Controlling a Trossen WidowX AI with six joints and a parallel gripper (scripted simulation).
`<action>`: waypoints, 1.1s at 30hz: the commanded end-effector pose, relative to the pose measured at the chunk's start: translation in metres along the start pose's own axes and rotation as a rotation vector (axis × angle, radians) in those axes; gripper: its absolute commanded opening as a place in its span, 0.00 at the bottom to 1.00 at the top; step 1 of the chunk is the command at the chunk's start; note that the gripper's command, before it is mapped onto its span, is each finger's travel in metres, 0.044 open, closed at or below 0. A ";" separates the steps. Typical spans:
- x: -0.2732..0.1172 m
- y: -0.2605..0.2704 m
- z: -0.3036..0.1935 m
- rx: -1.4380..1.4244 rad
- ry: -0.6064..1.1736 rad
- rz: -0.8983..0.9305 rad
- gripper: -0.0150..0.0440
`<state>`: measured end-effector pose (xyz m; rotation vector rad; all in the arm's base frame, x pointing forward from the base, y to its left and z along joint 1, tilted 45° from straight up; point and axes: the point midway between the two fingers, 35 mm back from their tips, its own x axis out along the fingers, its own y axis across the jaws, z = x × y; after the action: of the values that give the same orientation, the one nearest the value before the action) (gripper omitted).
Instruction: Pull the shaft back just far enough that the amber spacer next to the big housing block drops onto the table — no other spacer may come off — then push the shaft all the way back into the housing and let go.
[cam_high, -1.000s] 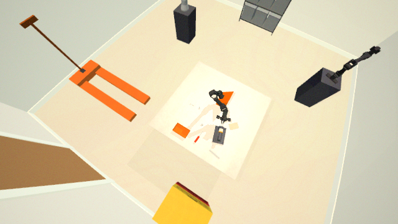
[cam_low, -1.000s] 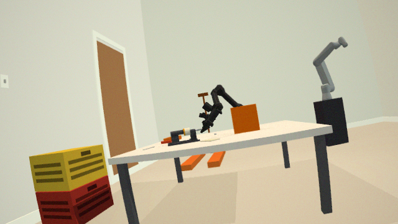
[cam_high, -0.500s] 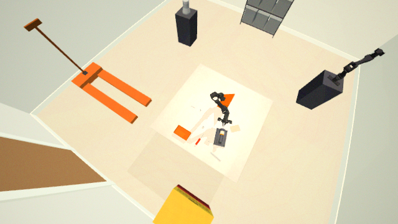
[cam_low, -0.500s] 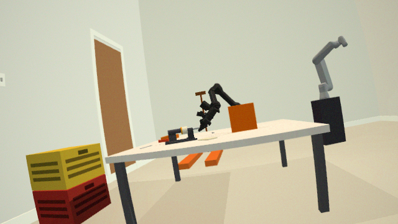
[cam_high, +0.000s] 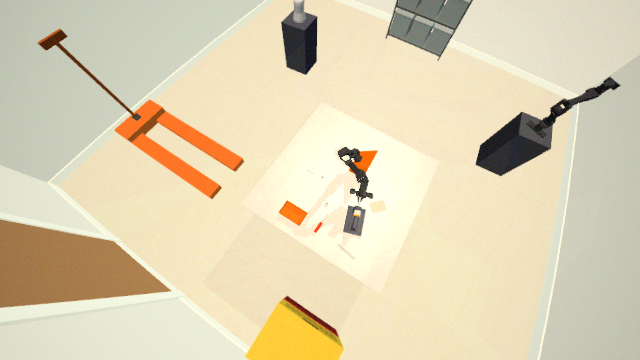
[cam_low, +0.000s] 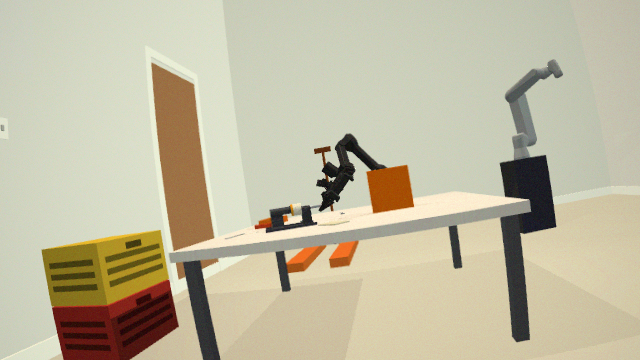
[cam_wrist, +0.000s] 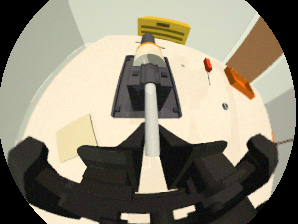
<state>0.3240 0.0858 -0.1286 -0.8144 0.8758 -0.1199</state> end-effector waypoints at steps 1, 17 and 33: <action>-0.001 0.000 -0.001 0.003 0.000 -0.002 0.25; -0.002 0.000 -0.002 0.003 0.000 -0.002 0.25; -0.003 0.000 -0.003 0.003 0.000 -0.001 0.25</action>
<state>0.3211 0.0858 -0.1278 -0.8137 0.8749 -0.1195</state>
